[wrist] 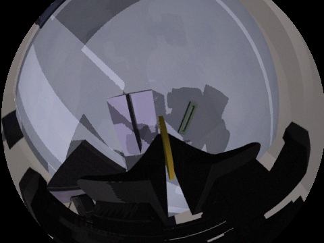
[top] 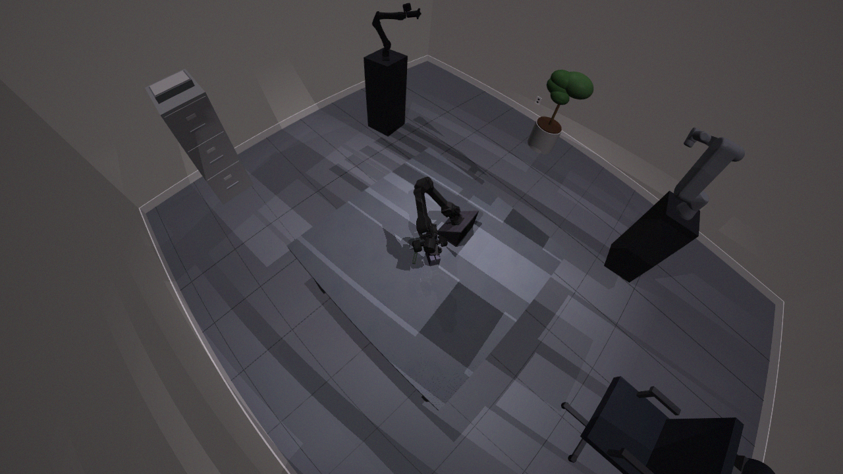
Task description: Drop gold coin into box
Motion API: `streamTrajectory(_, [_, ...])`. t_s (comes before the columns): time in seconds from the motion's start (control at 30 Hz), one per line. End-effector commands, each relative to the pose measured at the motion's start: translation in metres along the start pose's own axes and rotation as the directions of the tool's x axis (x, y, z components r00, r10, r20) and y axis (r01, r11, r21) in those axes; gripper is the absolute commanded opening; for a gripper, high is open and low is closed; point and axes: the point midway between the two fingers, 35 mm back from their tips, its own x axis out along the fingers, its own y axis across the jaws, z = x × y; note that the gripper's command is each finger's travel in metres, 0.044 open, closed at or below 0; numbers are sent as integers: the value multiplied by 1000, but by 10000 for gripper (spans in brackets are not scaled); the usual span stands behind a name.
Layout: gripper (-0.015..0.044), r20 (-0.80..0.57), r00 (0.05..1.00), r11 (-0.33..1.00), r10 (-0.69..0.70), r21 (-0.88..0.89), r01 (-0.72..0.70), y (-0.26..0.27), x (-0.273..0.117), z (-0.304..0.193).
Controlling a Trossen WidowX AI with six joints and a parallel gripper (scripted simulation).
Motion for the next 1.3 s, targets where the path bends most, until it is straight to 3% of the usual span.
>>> streamTrajectory(0.0, [0,-3,1000,1000,6,-2,-6,14,2,1])
streamTrajectory(1.27, [0,-4,1000,1000,-1,0,1,34,4,2])
